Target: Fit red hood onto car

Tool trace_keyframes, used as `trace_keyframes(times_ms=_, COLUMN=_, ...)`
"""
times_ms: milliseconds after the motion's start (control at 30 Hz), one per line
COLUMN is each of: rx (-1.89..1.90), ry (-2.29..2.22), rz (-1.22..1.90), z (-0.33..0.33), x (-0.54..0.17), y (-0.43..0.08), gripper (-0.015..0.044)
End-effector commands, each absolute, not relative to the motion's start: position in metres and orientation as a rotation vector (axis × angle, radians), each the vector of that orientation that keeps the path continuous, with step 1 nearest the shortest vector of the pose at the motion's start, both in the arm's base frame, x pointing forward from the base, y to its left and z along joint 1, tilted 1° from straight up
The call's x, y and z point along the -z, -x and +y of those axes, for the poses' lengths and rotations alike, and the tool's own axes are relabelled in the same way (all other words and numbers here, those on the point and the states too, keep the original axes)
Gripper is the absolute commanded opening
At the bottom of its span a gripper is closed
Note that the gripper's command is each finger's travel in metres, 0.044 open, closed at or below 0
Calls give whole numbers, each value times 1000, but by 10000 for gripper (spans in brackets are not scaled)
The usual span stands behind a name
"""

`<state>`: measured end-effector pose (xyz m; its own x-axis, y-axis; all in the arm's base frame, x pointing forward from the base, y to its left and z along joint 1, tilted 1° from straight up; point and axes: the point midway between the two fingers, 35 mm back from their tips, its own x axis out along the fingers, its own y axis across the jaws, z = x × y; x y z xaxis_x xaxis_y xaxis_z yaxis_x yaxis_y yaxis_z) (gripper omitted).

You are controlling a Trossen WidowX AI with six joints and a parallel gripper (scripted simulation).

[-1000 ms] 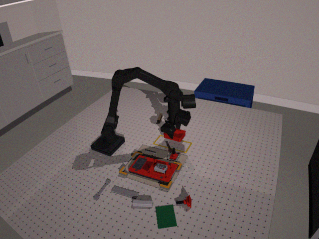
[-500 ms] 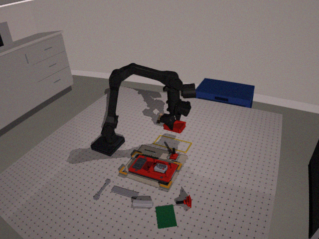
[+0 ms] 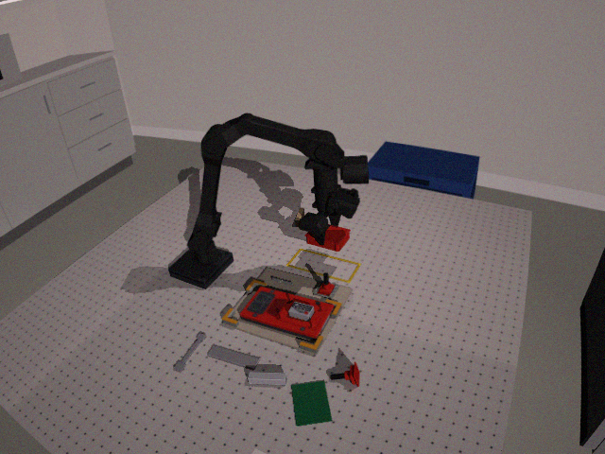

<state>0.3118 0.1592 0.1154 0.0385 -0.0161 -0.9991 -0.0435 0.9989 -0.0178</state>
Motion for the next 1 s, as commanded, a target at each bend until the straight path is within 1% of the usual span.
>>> trace_keyframes(times_ms=0, rx=-23, ry=58, rz=1526, z=141, x=-116, y=-321, gripper=0)
trace_keyframes(times_ms=467, rx=-53, ry=91, rz=1529, z=67, x=-120, y=-346, gripper=0)
trace_keyframes(times_ms=967, rx=-83, ry=124, rz=1529, z=-14, x=-123, y=-354, gripper=0)
